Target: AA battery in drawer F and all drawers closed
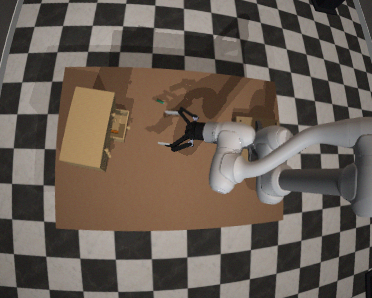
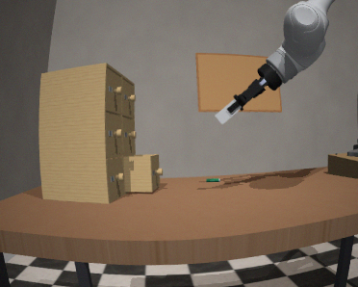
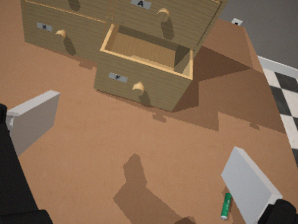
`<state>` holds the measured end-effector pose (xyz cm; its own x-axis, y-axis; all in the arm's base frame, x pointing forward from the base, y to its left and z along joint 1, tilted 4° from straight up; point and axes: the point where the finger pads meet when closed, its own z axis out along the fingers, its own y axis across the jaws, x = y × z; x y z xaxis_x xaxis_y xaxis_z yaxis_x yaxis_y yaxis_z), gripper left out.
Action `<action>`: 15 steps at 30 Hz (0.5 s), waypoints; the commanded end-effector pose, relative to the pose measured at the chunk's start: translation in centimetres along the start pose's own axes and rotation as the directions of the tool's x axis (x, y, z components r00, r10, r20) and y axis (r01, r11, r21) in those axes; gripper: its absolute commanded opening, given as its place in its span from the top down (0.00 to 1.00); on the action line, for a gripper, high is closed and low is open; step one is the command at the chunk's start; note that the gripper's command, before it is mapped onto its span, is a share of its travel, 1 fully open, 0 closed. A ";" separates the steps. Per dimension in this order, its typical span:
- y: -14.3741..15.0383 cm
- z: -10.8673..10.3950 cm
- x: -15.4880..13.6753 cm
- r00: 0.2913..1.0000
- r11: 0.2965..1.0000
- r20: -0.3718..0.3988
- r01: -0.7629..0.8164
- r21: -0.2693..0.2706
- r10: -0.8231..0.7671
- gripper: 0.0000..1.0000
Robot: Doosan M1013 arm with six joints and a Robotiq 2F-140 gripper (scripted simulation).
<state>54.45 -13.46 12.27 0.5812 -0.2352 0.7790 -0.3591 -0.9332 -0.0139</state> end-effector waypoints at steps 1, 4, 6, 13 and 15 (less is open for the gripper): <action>0.2 1.4 -0.2 0.989 0.997 -0.145 -0.006 0.076 0.017 0.00; 0.1 2.2 -0.3 0.978 0.997 -0.209 -0.006 0.076 0.021 0.00; 0.1 2.6 -0.3 0.970 0.997 -0.241 -0.006 0.076 0.024 0.00; 0.1 3.2 -0.4 0.957 0.997 -0.290 -0.006 0.076 0.027 0.00; 0.0 3.3 -0.4 0.954 0.997 -0.300 -0.006 0.076 0.028 0.00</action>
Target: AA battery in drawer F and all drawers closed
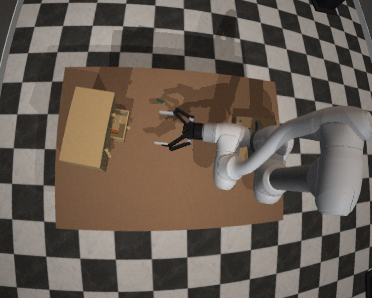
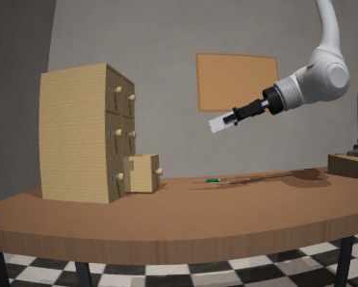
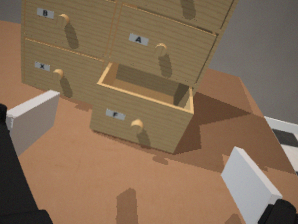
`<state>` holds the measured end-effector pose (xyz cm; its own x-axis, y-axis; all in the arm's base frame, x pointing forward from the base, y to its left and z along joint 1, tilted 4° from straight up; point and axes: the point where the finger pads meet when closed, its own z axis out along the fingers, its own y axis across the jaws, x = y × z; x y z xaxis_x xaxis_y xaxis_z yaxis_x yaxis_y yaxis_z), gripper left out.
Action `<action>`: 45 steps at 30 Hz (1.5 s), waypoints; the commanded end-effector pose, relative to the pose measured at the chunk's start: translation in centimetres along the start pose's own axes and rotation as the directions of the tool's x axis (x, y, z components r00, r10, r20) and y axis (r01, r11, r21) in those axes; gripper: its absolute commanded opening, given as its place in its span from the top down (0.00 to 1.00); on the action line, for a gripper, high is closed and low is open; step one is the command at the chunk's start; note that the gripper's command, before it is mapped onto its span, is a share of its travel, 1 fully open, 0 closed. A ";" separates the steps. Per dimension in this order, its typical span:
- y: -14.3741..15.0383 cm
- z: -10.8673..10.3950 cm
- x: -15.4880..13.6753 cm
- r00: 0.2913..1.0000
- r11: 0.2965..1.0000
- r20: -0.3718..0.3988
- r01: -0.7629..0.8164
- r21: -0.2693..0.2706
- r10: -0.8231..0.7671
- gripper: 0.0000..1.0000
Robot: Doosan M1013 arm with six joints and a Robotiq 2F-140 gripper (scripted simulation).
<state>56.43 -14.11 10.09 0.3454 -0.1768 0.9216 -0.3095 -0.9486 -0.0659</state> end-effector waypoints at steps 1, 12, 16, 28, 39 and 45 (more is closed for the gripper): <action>0.1 0.3 -0.1 1.000 1.000 -0.027 0.002 0.003 -0.002 0.00; 0.1 0.3 -0.1 1.000 1.000 -0.031 0.002 0.003 -0.002 1.00; 0.1 0.3 -0.1 1.000 1.000 -0.031 0.002 0.003 -0.002 1.00; 0.1 0.3 -0.1 1.000 1.000 -0.031 0.002 0.003 -0.002 1.00; 0.1 1.8 -1.2 1.000 1.000 -0.031 0.002 0.003 -0.002 1.00; 0.1 3.4 -2.3 1.000 1.000 -0.031 0.002 0.003 -0.002 1.00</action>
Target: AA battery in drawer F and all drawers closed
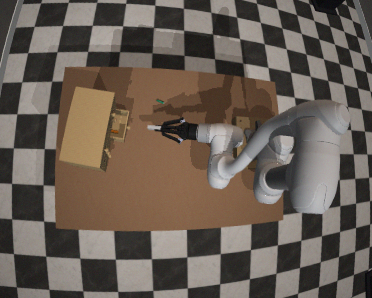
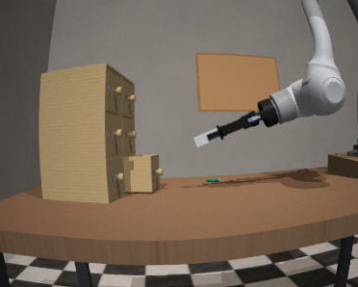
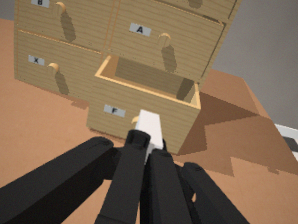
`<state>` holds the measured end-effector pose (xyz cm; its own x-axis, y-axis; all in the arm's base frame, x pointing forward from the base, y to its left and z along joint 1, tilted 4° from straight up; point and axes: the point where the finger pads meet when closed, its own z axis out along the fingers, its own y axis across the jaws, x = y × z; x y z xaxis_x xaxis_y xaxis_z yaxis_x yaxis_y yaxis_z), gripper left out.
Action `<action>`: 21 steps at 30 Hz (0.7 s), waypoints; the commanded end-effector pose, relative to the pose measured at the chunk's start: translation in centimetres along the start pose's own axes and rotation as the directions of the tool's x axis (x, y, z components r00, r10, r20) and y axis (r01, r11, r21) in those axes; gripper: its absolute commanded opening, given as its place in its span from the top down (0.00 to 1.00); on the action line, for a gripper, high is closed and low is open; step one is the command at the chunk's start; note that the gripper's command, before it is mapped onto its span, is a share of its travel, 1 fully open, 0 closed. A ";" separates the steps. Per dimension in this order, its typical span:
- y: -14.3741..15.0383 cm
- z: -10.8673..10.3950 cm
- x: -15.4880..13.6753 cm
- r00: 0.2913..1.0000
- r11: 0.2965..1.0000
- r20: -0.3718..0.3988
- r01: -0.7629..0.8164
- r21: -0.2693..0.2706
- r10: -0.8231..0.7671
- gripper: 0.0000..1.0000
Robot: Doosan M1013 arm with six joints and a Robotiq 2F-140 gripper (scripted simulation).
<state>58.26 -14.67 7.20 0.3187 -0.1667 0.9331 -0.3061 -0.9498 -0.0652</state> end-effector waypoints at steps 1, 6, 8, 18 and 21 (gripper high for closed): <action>0.0 1.0 -0.7 1.000 1.000 -0.001 0.000 0.000 0.000 1.00; 0.0 3.4 -2.6 1.000 1.000 -0.001 0.000 0.000 0.000 1.00; 0.0 4.4 -3.3 1.000 1.000 -0.001 0.000 0.000 0.000 1.00; 0.0 6.8 -5.1 1.000 1.000 -0.001 0.000 0.000 0.000 1.00; 0.0 7.1 -5.3 1.000 1.000 -0.001 0.000 0.000 0.000 1.00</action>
